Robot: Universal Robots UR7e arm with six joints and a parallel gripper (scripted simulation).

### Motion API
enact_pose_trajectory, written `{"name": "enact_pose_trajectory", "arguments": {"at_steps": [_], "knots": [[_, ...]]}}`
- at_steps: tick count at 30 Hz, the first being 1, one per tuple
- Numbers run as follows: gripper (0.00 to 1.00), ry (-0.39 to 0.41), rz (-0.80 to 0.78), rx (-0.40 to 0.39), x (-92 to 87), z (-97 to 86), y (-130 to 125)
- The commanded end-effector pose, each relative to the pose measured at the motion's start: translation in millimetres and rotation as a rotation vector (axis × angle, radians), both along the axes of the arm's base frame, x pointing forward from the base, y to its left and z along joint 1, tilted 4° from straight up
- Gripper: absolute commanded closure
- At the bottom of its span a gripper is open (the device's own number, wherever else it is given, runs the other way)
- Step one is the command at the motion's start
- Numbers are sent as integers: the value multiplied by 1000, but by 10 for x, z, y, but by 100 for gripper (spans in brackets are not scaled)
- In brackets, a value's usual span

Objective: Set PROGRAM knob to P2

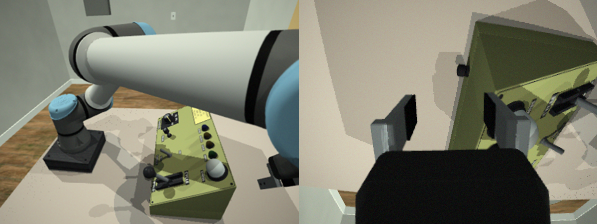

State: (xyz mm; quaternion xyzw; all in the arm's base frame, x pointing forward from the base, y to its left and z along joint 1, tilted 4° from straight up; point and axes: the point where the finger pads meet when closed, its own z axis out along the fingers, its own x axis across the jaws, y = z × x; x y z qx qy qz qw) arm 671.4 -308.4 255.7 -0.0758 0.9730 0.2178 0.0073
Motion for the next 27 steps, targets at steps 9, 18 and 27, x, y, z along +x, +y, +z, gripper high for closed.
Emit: {"name": "enact_pose_trajectory", "arguments": {"at_steps": [9, 18, 27], "knots": [[0, -2, 0, -1, 1, 12, 0], [0, -2, 0, -1, 1, 12, 0], [0, -2, 0, -1, -111, 183, 7]]}}
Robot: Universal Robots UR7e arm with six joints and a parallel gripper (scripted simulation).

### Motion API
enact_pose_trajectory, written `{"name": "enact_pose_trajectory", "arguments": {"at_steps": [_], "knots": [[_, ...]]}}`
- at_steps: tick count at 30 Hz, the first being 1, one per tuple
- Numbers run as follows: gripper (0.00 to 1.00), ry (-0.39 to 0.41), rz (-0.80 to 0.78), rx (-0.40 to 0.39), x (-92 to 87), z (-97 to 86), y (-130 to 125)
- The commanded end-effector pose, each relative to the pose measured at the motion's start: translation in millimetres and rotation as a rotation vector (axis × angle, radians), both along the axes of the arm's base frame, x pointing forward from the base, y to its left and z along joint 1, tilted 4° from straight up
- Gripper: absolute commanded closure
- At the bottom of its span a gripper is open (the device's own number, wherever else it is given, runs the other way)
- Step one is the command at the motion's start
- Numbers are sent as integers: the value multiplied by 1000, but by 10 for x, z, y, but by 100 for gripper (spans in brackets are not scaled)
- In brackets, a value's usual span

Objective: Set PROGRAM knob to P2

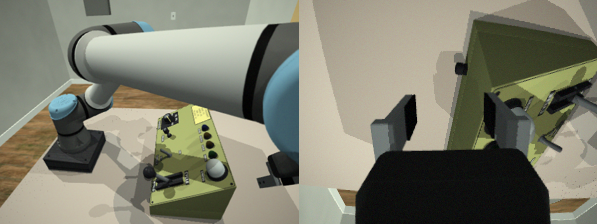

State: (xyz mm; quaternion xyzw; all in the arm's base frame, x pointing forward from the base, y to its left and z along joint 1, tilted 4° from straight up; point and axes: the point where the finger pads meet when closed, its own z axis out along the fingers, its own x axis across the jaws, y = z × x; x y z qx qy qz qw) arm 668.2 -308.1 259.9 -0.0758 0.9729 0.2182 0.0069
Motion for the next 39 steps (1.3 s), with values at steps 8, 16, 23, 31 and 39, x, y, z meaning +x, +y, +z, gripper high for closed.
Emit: {"name": "enact_pose_trajectory", "arguments": {"at_steps": [8, 16, 23, 31, 39], "knots": [[0, -3, 0, -2, -352, 559, 21], [0, -3, 0, -2, -781, 1215, 48], [0, -3, 0, -2, -978, 1516, 60], [0, -3, 0, -2, -1085, 1680, 67], [0, -3, 0, -2, -1109, 1716, 68]]}}
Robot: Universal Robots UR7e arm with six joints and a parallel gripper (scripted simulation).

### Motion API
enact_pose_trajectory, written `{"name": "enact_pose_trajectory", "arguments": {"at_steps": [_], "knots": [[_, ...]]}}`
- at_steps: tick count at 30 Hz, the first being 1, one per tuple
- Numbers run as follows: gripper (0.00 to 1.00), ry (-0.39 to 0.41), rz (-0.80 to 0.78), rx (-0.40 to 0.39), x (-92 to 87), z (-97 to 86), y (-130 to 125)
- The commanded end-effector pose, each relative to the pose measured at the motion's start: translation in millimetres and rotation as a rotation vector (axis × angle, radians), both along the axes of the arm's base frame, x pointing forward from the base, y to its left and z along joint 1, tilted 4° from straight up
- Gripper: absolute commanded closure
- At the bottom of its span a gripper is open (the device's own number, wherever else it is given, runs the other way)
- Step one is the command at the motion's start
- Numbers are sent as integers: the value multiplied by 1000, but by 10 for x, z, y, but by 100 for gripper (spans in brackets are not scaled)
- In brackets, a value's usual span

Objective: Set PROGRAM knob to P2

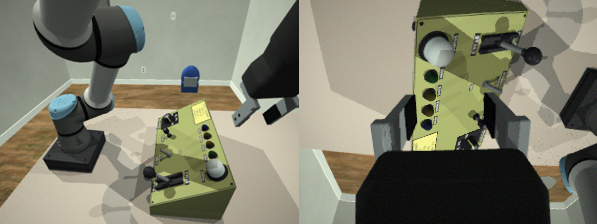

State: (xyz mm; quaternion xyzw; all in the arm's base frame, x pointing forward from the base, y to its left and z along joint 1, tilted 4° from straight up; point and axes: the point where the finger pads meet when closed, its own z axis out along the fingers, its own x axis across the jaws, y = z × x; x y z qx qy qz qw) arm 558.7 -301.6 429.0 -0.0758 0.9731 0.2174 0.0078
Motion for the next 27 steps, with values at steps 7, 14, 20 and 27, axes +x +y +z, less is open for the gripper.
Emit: {"name": "enact_pose_trajectory", "arguments": {"at_steps": [7, 14, 20, 27], "knots": [[0, -1, 1, -1, -13, 26, 5], [0, -3, 7, -6, -6, 31, 29], [0, -5, 16, -12, 3, 37, 61], [0, -13, 44, -33, 30, 56, 164]]}}
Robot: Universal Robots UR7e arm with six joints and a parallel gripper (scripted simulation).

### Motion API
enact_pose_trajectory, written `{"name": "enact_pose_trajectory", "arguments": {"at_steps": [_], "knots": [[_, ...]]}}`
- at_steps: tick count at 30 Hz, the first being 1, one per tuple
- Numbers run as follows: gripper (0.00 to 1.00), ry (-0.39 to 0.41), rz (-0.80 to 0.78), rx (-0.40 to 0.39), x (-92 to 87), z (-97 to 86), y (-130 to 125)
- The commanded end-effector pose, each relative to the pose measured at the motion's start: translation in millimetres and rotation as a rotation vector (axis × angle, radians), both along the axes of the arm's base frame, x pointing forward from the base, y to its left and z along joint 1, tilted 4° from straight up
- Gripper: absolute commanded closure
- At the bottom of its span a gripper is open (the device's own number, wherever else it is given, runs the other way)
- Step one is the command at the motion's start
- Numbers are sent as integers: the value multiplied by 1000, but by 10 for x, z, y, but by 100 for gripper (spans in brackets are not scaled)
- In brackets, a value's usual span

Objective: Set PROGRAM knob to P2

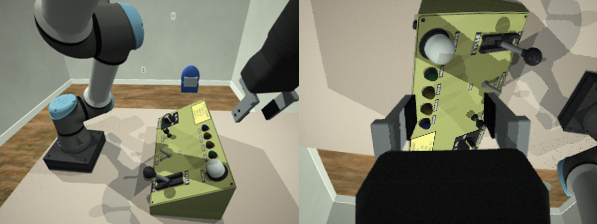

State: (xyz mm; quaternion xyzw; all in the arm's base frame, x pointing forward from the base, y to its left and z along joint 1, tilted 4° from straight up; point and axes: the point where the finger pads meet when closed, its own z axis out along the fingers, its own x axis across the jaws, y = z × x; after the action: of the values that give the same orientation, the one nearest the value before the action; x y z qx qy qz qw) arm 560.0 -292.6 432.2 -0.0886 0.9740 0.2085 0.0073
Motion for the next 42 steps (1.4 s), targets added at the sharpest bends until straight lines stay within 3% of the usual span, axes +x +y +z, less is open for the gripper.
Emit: {"name": "enact_pose_trajectory", "arguments": {"at_steps": [1, 10, 26, 42], "knots": [[0, -8, 24, -19, 21, 27, 94], [0, -23, 72, -55, 58, 54, 277], [0, -74, 221, -169, 99, 99, 880], [0, -171, 438, -338, -66, 35, 1818]]}}
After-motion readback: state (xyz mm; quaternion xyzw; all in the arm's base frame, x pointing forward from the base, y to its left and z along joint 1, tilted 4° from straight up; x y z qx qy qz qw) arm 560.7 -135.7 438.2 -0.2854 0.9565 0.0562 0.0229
